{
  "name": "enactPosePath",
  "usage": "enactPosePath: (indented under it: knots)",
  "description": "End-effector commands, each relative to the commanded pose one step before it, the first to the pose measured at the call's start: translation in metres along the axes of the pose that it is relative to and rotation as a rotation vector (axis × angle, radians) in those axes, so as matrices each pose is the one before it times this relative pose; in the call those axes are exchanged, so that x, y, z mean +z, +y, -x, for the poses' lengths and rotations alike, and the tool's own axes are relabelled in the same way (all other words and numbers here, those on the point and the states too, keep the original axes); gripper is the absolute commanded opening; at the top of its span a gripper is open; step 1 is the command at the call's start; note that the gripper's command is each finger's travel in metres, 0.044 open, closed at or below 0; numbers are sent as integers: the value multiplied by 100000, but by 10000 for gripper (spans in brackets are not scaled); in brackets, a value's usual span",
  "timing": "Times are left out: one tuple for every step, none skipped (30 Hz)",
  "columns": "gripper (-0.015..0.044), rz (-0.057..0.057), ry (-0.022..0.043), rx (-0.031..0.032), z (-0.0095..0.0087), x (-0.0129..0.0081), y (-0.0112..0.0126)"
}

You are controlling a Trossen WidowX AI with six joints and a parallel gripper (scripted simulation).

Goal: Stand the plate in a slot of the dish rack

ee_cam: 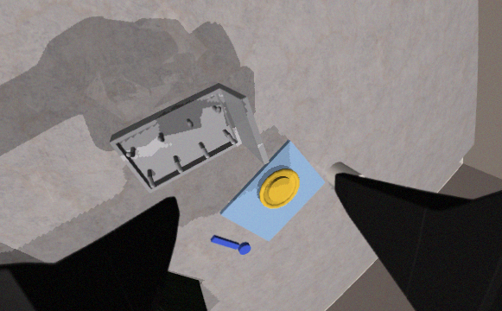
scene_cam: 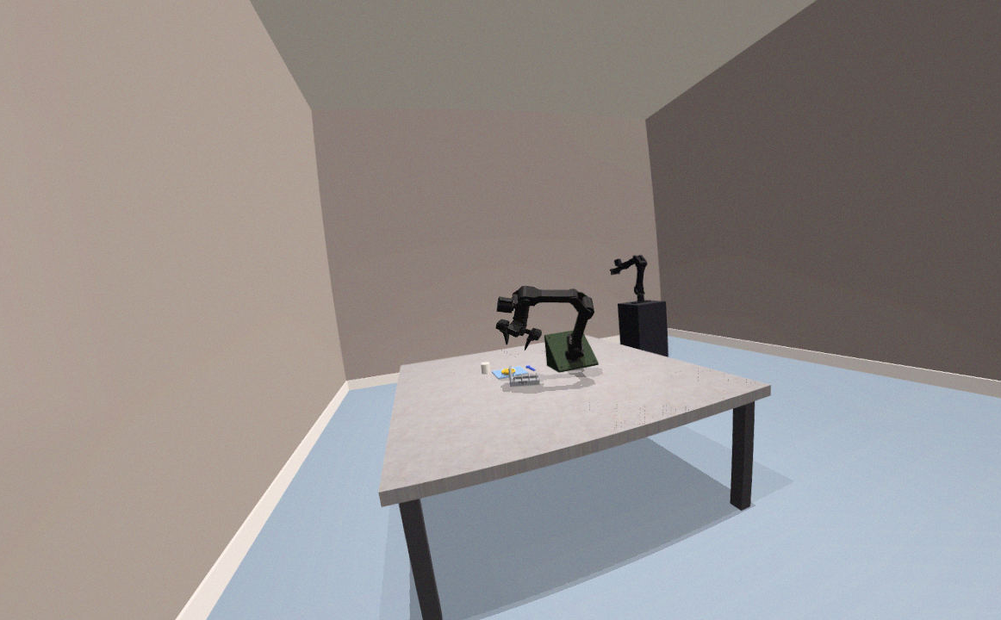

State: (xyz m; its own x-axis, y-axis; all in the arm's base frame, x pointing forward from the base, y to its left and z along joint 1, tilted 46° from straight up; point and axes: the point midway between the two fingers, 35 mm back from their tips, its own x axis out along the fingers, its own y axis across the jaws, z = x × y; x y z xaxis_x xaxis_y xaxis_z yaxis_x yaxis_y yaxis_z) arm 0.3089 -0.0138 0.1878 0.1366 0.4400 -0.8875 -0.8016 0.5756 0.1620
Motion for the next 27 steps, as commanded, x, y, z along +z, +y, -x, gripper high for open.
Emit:
enactPosePath:
  knots:
    - [400, -13123, 2335, 4042, -697, -1845, -2854]
    - [400, -3177, 441, 1136, -185, -421, -741]
    - [400, -3173, 418, 1150, -186, -422, -748]
    - [400, -3169, 395, 1164, -188, -422, -754]
    - [400, -3163, 373, 1179, -190, -422, -761]
    - [400, -3157, 352, 1195, -192, -421, -767]
    - [400, -3151, 331, 1211, -193, -421, -774]
    - [400, -3141, 310, 1228, -195, -420, -780]
    - [400, -3137, 291, 1247, -197, -420, -786]
    - [400, -3128, 271, 1265, -200, -419, -792]
    - [400, -3119, 253, 1284, -202, -417, -798]
    - [400, -3109, 235, 1303, -204, -416, -803]
    - [400, -3098, 218, 1323, -207, -414, -809]
    - [400, -3087, 201, 1343, -209, -412, -814]
    - [400, -3074, 185, 1364, -212, -410, -819]
    - [400, -3060, 170, 1384, -214, -408, -823]
    - [400, -2486, 128, 1145, -176, -329, -676]
    - [400, -1487, 72, 694, -106, -194, -408]
    - [400, -495, 23, 232, -35, -64, -137]
    - [400, 0, 0, 0, 0, 0, 0]
    - [400, 0, 0, 0, 0, 0, 0]
    - [400, 0, 0, 0, 0, 0, 0]
    - [400, -385, -173, 269, -211, 24, -12]
    - [400, -1158, -508, 813, -635, 64, -30]
    - [400, -1943, -813, 1377, -1062, 75, -29]
    - [400, -2368, -926, 1699, -1286, 35, -7]
    - [400, -2391, -864, 1735, -1286, -28, 20]
